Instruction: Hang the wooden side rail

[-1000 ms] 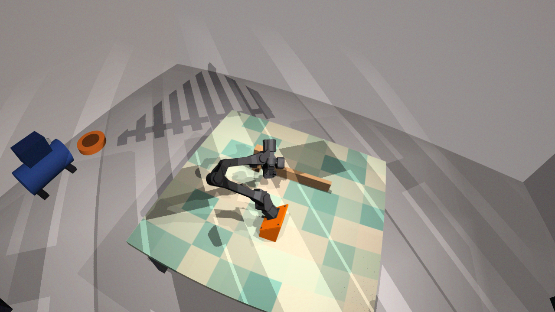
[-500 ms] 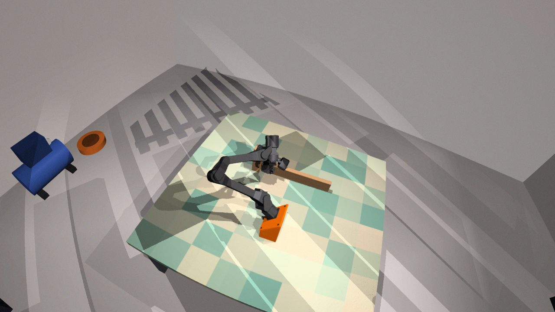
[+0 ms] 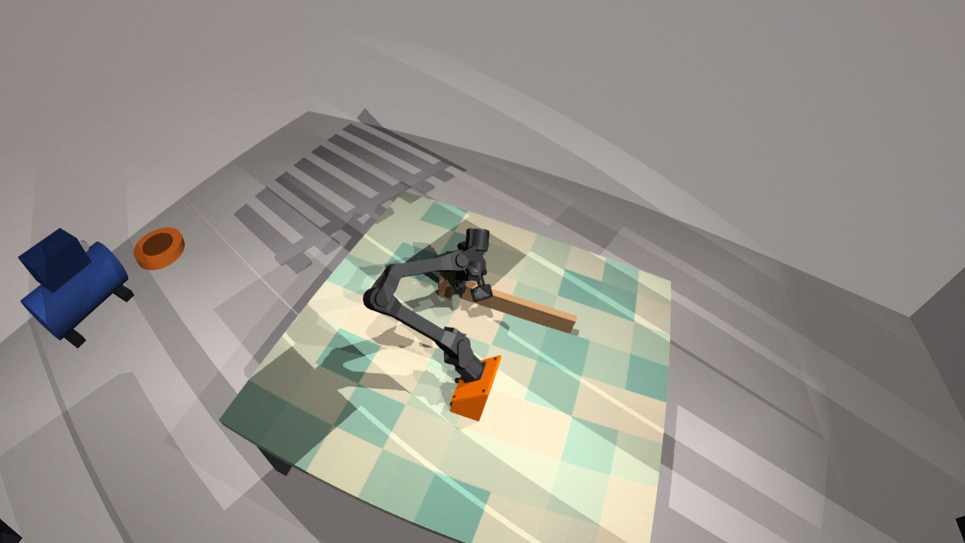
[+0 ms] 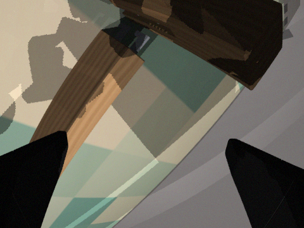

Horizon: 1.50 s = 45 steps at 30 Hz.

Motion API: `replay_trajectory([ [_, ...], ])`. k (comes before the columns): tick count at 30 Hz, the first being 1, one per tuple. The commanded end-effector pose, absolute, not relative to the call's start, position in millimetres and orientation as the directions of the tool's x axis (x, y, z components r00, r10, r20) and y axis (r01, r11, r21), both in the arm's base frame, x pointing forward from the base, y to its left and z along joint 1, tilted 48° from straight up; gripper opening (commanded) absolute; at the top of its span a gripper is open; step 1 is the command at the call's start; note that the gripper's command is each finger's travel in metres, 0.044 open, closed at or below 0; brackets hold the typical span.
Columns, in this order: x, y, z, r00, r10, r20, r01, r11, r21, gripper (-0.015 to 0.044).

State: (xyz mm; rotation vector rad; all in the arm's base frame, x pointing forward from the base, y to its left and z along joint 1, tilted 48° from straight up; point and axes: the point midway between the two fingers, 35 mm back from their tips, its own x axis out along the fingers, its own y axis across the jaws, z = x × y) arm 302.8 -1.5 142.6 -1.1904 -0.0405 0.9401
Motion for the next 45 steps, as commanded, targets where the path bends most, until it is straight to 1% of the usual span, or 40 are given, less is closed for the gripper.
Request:
replay_trajectory([
  [1, 309.0, -4.8, 141.6, 0.608, 0.642, -0.466, -0.772, 0.341, -0.537, 0.044],
  [7, 312.2, -5.8, 141.9, 0.58, 0.653, -0.488, -0.803, 0.558, -0.209, 0.044],
  [13, 314.4, -6.3, 142.8, 0.551, 0.663, -0.507, -0.704, 0.695, 0.146, 0.044],
  [20, 317.8, -5.6, 144.8, 0.516, 0.682, -0.519, -0.449, 0.731, 0.514, 0.044],
  [27, 318.7, -5.3, 142.2, 0.474, 0.701, -0.533, -0.071, 0.634, 0.77, 0.044],
  [31, 317.5, -2.8, 138.5, 0.44, 0.716, -0.542, 0.175, 0.524, 0.833, 0.044],
  [36, 318.6, 1.3, 140.8, 0.403, 0.736, -0.544, 0.453, 0.357, 0.817, 0.044],
  [40, 319.7, 4.7, 143.6, 0.374, 0.752, -0.543, 0.647, 0.208, 0.734, 0.044],
  [45, 321.0, 9.0, 147.2, 0.338, 0.77, -0.541, 0.835, 0.02, 0.55, 0.044],
])
